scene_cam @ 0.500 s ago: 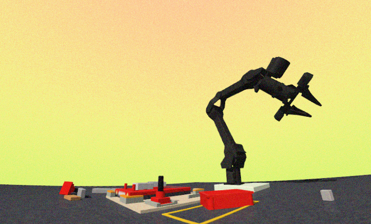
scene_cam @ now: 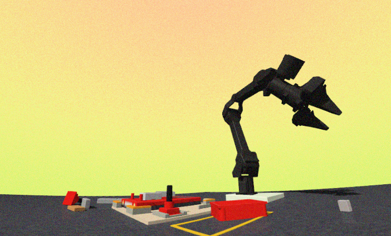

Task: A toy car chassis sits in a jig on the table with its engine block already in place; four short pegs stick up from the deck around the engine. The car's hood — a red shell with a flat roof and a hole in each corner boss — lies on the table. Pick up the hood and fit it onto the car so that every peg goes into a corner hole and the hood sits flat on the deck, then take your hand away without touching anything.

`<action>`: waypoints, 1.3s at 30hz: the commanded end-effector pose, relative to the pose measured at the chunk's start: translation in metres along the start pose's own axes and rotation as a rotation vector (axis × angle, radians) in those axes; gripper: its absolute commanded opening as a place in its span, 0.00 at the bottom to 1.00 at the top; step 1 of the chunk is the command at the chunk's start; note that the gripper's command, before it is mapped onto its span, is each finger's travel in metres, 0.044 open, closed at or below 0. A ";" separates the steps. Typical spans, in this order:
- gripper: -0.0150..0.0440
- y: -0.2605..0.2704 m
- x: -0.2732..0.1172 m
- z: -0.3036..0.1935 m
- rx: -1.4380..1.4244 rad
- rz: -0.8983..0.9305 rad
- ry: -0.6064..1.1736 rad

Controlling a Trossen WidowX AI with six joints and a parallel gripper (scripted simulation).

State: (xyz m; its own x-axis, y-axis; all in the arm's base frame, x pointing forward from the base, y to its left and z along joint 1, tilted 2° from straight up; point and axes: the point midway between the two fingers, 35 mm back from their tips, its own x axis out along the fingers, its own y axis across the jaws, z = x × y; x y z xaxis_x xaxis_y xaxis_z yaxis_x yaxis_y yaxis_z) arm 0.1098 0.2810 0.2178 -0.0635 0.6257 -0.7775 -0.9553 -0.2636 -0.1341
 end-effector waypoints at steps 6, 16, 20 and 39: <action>1.00 -0.068 -0.005 -0.092 0.905 -0.192 0.198; 1.00 -0.100 -0.027 -0.191 1.809 -0.470 0.311; 1.00 -0.102 -0.037 -0.225 2.113 -0.590 0.331; 1.00 -0.096 -0.053 -0.271 2.528 -0.786 0.341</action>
State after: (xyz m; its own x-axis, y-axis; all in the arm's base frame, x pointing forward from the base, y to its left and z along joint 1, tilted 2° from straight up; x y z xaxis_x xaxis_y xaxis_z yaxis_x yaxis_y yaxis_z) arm 0.2833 0.0776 0.1062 0.0328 0.0597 -0.9977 0.6761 0.7338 0.0662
